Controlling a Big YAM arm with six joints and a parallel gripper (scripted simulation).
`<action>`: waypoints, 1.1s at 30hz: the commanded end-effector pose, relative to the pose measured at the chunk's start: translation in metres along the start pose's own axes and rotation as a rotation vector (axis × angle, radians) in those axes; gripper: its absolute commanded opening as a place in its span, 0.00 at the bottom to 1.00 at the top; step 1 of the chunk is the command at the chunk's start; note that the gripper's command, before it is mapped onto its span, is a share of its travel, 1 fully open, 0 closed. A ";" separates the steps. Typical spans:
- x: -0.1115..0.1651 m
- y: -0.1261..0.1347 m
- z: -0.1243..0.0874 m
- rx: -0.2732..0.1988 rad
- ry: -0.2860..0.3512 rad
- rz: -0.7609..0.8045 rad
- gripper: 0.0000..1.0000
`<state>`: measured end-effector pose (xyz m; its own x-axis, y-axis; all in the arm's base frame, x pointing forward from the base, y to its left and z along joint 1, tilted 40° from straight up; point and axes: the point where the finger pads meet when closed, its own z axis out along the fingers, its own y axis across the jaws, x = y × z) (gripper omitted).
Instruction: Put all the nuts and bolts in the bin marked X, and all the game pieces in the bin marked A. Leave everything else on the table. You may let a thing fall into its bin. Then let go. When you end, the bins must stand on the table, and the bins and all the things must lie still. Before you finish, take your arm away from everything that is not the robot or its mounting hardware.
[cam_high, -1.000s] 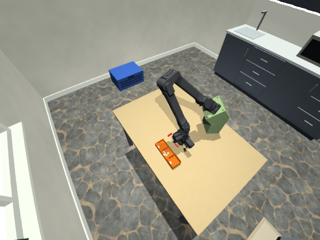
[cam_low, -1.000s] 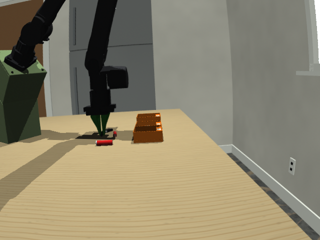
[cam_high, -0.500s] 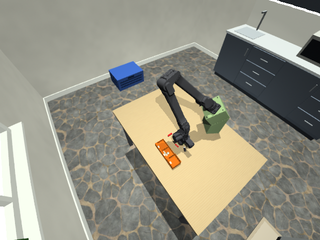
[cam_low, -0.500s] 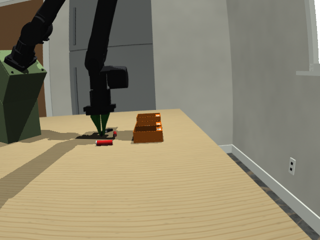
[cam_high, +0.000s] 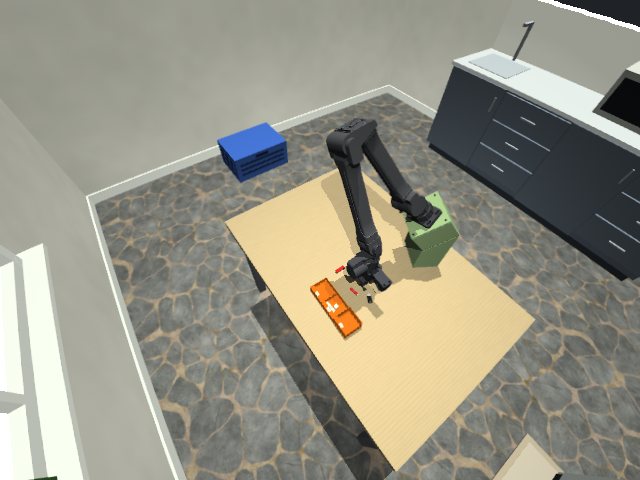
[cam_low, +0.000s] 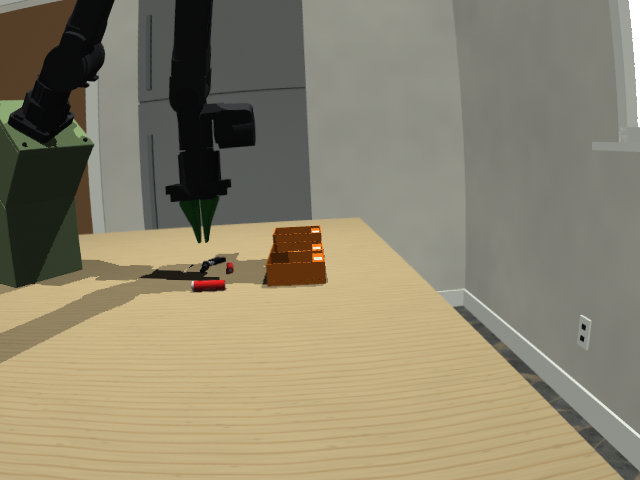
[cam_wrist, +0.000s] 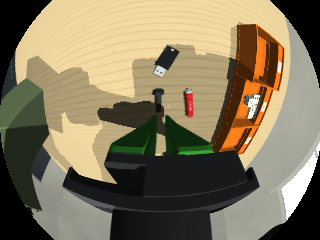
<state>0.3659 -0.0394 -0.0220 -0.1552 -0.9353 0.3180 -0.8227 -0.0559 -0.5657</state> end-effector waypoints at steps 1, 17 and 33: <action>-0.005 0.007 -0.012 -0.010 -0.010 -0.002 0.10; -0.003 0.004 -0.015 -0.009 -0.006 0.000 0.10; -0.003 0.003 -0.014 -0.009 -0.006 0.000 0.10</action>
<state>0.3557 -0.0343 -0.0150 -0.1557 -0.9357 0.3165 -0.8299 -0.0499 -0.5557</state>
